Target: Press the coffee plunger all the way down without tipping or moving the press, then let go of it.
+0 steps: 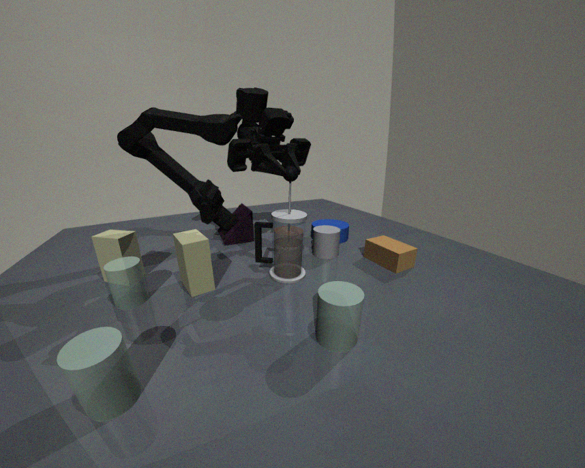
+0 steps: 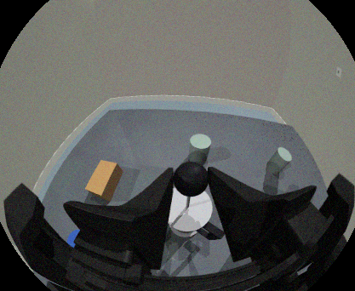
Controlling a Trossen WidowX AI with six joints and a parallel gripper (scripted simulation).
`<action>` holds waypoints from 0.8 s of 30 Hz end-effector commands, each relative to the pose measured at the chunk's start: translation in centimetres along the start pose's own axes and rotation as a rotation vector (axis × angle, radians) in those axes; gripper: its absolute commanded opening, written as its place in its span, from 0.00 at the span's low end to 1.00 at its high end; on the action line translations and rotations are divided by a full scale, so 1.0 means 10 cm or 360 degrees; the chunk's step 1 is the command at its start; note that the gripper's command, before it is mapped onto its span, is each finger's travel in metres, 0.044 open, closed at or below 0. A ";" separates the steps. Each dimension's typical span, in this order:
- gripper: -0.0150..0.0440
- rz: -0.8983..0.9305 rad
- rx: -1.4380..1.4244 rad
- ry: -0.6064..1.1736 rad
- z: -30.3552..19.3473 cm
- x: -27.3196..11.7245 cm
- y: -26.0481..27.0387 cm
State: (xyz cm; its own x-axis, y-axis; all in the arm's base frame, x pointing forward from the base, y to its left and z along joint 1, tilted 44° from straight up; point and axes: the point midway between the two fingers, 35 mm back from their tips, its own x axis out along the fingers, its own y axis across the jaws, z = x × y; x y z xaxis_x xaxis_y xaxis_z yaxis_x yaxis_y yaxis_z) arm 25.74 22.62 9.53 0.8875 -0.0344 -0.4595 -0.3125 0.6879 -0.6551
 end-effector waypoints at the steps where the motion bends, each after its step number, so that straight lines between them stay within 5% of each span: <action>1: 0.46 0.0004 -0.0039 0.0078 -0.25 0.11 0.01; 24: 0.46 -0.0001 -0.0042 0.0071 -0.44 0.29 -0.03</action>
State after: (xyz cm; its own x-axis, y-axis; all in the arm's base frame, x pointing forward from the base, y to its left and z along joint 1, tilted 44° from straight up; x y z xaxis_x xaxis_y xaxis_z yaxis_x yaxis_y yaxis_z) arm 26.86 20.61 7.31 0.8883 -0.0220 -0.4587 -0.3147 0.6982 -0.6430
